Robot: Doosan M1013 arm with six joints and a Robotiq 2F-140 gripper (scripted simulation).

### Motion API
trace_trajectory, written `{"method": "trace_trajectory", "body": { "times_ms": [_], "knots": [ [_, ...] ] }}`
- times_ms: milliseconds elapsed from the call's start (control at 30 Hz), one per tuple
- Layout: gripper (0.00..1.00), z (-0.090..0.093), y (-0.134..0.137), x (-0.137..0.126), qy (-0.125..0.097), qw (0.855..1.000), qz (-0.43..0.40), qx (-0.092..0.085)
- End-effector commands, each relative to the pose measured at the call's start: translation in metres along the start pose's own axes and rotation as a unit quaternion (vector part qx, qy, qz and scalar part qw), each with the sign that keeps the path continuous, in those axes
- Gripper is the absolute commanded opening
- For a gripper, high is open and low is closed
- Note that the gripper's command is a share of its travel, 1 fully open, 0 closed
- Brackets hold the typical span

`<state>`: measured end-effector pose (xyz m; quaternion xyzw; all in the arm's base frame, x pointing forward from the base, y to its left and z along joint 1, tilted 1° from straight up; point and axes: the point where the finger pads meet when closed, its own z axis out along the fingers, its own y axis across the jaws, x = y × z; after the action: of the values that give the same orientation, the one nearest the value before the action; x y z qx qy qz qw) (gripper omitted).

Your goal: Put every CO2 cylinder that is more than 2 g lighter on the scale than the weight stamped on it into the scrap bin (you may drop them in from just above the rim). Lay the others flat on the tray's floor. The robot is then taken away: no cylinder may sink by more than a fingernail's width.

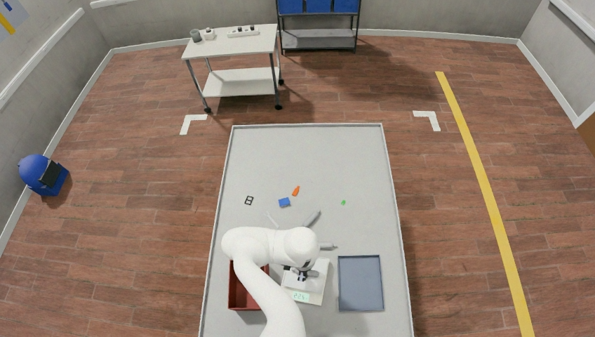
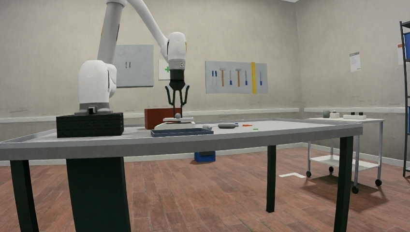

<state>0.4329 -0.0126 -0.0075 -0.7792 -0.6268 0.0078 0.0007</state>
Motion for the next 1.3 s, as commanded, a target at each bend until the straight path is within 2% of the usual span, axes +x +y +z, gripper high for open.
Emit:
{"method": "trace_trajectory", "body": {
  "times_ms": [0,200,367,433,667,800,933,1267],
  "knots": [
    [0.1,-0.001,0.002,0.0,0.0,1.0,0.001,-0.004],
    [0.1,-0.018,0.003,0.0,0.0,1.0,0.001,-0.003],
    [0.1,-0.045,0.003,0.001,0.0,1.0,0.001,-0.003],
    [0.1,-0.045,0.003,0.001,0.0,1.0,0.001,-0.003],
    [0.1,-0.09,0.002,0.001,0.001,1.0,0.001,-0.003],
    [0.1,-0.106,0.002,0.001,0.001,1.0,0.0,-0.003],
    [0.1,-0.111,0.002,0.001,0.001,1.0,0.0,-0.003],
    [0.1,-0.109,-0.001,0.001,0.001,1.0,0.001,0.0]
  ]
}}
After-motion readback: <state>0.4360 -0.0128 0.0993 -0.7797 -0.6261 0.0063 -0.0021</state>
